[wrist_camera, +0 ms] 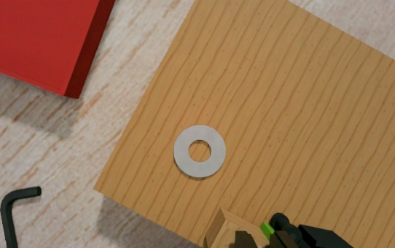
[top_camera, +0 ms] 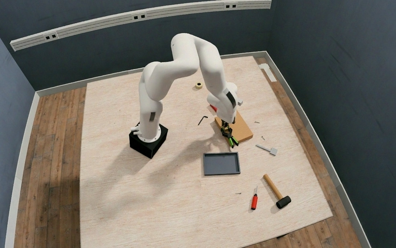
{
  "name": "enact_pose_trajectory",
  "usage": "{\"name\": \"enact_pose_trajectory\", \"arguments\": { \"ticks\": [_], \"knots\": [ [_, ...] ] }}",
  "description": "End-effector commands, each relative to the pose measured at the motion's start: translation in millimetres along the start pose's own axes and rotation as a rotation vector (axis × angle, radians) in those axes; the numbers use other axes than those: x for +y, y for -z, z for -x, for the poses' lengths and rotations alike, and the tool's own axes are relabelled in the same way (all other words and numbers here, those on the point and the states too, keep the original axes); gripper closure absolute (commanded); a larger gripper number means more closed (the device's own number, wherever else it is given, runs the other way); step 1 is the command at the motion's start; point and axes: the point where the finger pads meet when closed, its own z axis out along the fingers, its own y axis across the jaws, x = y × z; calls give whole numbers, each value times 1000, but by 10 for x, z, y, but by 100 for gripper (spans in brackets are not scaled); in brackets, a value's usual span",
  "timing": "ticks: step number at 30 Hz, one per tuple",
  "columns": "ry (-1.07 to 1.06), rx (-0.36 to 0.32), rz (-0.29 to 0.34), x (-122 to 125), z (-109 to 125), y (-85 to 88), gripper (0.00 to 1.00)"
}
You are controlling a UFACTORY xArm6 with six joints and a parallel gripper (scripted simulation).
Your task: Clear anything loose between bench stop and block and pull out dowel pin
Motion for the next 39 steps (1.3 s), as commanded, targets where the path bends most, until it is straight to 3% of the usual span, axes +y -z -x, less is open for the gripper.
{"name": "enact_pose_trajectory", "arguments": {
  "ticks": [1,7,11,39],
  "knots": [
    [95,2,-8,8,-11,11,100],
    [198,2,-8,8,-11,15,100],
    [160,2,-8,8,-11,16,100],
    [-344,0,-8,8,-11,23,100]
  ]
}}
